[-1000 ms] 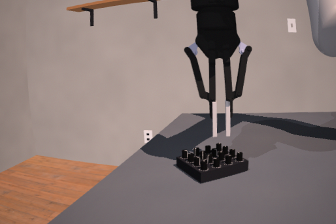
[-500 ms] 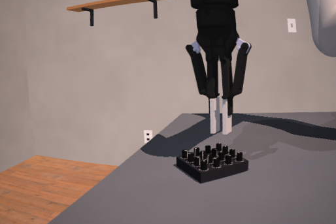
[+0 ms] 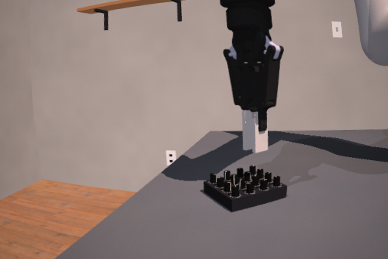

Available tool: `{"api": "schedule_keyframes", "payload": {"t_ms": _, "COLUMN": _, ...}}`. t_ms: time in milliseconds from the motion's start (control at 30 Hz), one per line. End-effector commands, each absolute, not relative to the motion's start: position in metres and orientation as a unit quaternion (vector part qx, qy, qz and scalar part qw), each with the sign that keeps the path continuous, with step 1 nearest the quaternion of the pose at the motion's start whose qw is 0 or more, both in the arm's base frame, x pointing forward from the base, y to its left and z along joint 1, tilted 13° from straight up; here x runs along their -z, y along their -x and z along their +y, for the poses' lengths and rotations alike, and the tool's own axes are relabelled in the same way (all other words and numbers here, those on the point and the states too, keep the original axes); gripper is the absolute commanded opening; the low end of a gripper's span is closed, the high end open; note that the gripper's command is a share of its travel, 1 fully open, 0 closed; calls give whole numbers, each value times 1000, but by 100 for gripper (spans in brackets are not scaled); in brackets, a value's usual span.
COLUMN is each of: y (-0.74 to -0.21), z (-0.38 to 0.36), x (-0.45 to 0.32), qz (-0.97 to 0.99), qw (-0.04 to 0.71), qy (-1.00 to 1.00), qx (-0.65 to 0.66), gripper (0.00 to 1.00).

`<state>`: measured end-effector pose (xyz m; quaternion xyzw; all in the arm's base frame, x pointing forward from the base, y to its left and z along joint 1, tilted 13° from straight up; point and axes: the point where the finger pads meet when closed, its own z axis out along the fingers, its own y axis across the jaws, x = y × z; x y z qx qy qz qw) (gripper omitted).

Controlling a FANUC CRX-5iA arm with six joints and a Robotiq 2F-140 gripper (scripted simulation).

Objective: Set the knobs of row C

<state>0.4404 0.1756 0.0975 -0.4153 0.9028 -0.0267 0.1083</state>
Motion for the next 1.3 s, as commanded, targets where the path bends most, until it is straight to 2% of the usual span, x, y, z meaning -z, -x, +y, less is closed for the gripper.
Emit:
{"api": "schedule_keyframes", "payload": {"t_ms": 0, "y": -440, "z": 176, "x": -99, "qz": 932, "qw": 113, "qy": 343, "qx": 25, "gripper": 12}}
{"api": "schedule_keyframes", "payload": {"t_ms": 267, "y": -440, "z": 175, "x": -101, "qz": 958, "qw": 114, "qy": 263, "qx": 15, "gripper": 12}}
{"api": "schedule_keyframes", "payload": {"t_ms": 1267, "y": -440, "z": 175, "x": -101, "qz": 959, "qw": 114, "qy": 260, "qx": 15, "gripper": 12}}
